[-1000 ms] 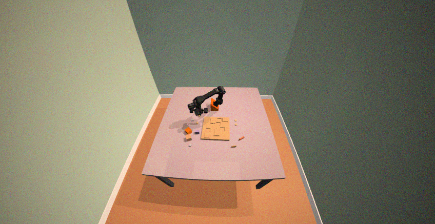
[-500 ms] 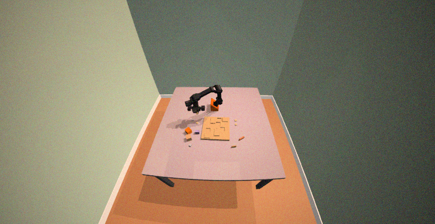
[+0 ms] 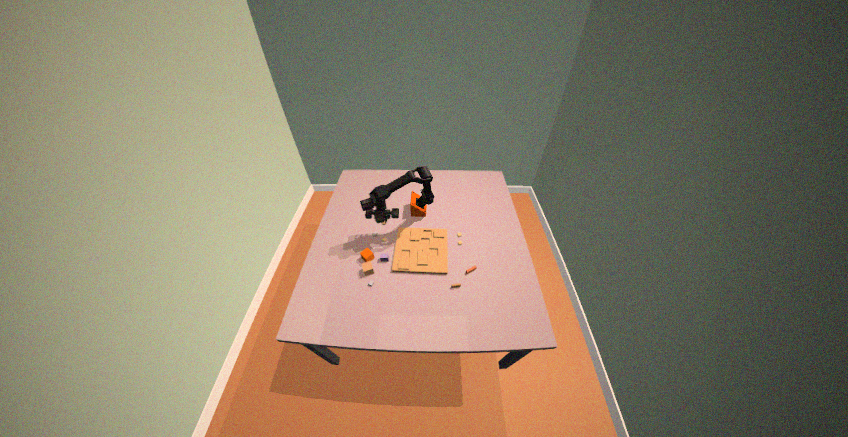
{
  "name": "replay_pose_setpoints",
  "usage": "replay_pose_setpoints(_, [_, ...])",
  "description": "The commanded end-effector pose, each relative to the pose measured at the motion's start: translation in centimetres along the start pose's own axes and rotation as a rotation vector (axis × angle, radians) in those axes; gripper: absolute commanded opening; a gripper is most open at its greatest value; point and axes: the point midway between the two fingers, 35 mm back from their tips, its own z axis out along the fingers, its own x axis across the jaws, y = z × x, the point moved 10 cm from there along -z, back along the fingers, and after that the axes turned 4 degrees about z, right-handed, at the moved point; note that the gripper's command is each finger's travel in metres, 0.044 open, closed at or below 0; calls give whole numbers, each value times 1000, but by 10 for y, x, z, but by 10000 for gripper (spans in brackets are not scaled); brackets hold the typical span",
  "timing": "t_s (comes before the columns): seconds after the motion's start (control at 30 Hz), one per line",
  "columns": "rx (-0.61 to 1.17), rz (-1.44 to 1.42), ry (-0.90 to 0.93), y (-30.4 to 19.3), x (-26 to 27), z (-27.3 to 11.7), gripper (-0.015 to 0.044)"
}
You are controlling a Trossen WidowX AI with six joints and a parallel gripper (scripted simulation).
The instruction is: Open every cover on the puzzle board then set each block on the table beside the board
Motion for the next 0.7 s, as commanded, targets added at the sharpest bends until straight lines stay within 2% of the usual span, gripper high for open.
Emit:
replay_pose_setpoints(0.0, [-3,5,4,0,-1,8,80])
replay_pose_setpoints(0.67, [-4,5,5,2,-1,42,80])
